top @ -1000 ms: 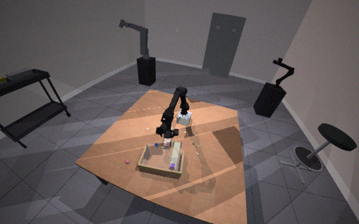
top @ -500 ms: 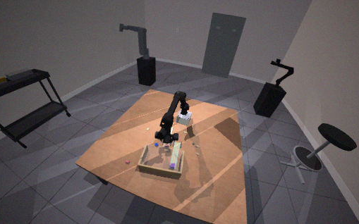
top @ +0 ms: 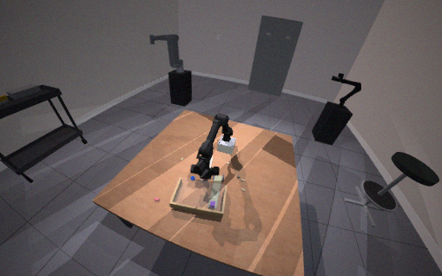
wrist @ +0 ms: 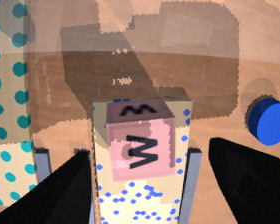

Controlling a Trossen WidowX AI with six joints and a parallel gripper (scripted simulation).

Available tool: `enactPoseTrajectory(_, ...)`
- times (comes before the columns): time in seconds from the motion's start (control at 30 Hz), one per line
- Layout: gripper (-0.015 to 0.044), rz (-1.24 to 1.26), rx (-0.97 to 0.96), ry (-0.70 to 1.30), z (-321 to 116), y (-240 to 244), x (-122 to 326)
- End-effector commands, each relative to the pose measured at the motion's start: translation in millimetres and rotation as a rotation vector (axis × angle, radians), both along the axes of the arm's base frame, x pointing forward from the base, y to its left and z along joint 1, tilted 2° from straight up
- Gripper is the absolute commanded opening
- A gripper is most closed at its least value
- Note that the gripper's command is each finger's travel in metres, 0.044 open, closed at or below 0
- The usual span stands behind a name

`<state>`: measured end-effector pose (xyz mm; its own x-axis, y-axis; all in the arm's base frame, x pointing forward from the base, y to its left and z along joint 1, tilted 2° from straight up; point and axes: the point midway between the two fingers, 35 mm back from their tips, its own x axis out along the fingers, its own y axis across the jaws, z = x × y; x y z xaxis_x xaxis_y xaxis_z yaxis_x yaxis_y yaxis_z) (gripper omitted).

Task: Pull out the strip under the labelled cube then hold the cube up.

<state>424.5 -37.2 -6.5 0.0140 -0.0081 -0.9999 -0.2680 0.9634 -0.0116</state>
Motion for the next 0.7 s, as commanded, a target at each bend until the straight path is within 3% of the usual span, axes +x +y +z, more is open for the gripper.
enactPoseTrajectory(0.0, 0.0250, -0.006, 0.003, 0.011, -9.2, 0.8, -2.6)
enactPoseTrajectory(0.67, 0.0250, -0.006, 0.003, 0.011, -34.4, 1.0, -3.4)
